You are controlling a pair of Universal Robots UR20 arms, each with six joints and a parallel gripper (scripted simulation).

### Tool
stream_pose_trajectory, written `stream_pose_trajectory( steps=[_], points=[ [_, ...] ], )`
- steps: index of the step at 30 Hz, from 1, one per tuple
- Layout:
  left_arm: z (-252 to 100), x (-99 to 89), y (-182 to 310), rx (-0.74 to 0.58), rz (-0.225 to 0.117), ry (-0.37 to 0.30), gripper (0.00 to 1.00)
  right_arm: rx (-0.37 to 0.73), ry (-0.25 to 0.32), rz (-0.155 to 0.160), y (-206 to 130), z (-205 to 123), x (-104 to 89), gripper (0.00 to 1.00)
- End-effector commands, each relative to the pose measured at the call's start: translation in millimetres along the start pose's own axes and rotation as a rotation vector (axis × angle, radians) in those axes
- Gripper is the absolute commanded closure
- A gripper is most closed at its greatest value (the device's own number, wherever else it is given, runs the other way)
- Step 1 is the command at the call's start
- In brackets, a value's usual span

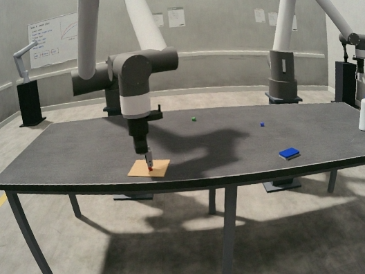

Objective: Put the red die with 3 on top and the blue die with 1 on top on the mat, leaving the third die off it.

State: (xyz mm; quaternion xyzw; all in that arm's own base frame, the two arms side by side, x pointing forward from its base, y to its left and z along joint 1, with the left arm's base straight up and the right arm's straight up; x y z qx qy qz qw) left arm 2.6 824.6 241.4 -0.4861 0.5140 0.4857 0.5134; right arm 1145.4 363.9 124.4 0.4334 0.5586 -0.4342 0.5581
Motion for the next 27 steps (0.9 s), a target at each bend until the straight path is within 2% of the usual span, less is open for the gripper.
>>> stream_pose_trajectory(
  steps=[1, 13, 25, 27],
  points=[
    [0.3, -0.5, 0.0, 0.000, 0.000, -0.001, 0.00, 0.000, 0.000, 0.001, 0.6, 0.0, -1.1, 0.36],
    [0.3, -0.5, 0.0, 0.000, 0.000, -0.001, 0.00, 0.000, 0.000, 0.001, 0.5, 0.0, -4.7, 0.36],
    [0.3, -0.5, 0.0, 0.000, 0.000, -0.001, 0.00, 0.000, 0.000, 0.001, 0.5, 0.0, -48.8, 0.36],
    [0.3, -0.5, 0.0, 0.000, 0.000, -0.001, 0.00, 0.000, 0.000, 0.001, 0.5, 0.0, -48.8, 0.36]
  ],
)
Point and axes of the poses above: on each arm, the point where the finger pads meet when closed, its own x axis out along the fingers, its own y axis across the jaws, z = x × y, the point moved 8 cm from there along -x, back along the fingers, and after that the axes turned 3 degrees about x, right-handed, at the moved point
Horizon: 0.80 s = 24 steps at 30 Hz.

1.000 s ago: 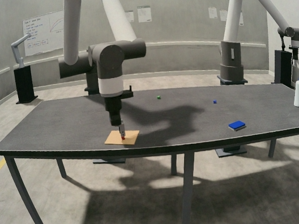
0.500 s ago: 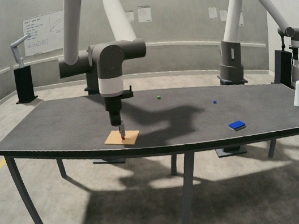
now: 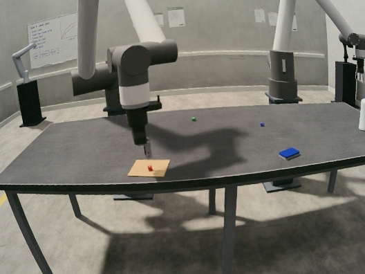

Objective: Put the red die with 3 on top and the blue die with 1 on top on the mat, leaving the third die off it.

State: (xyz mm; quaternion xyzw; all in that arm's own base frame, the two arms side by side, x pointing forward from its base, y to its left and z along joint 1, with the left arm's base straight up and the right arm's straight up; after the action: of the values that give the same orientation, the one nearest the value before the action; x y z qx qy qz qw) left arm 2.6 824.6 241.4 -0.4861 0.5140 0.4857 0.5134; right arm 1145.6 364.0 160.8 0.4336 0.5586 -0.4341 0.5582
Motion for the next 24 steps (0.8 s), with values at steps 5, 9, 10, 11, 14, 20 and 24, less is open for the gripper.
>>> stream_pose_trajectory(
  steps=[5, 9, 10, 11, 14, 20, 24],
  points=[
    [0.3, -0.5, 0.0, 0.000, 0.000, -0.001, 0.00, 0.000, 0.000, 0.001, 0.3, 0.0, -21.0, 0.36],
    [0.3, -0.5, 0.0, 0.000, 0.000, -0.001, 0.00, 0.000, -0.005, 0.001, 0.3, -0.5, -21.1, 0.36],
    [0.3, -0.5, 0.0, 0.000, 0.000, -0.001, 0.00, 0.000, -0.015, 0.001, 0.2, -1.4, -20.9, 0.36],
    [0.3, -0.5, 0.0, 0.000, 0.000, -0.001, 0.00, 0.000, -0.032, 0.002, 0.1, -2.9, -20.6, 0.36],
    [0.3, -0.5, 0.0, 0.000, 0.000, -0.001, 0.00, 0.000, -0.115, 0.006, -0.3, -10.3, -20.3, 0.36],
    [0.3, -0.5, 0.0, 0.000, 0.000, -0.001, 0.00, 0.001, -0.233, 0.012, -0.9, -20.7, -18.3, 0.36],
    [0.3, -0.5, 0.0, 0.000, 0.000, -0.001, 0.00, 0.000, -0.261, 0.015, -1.1, -25.9, -17.8, 0.36]
  ],
)
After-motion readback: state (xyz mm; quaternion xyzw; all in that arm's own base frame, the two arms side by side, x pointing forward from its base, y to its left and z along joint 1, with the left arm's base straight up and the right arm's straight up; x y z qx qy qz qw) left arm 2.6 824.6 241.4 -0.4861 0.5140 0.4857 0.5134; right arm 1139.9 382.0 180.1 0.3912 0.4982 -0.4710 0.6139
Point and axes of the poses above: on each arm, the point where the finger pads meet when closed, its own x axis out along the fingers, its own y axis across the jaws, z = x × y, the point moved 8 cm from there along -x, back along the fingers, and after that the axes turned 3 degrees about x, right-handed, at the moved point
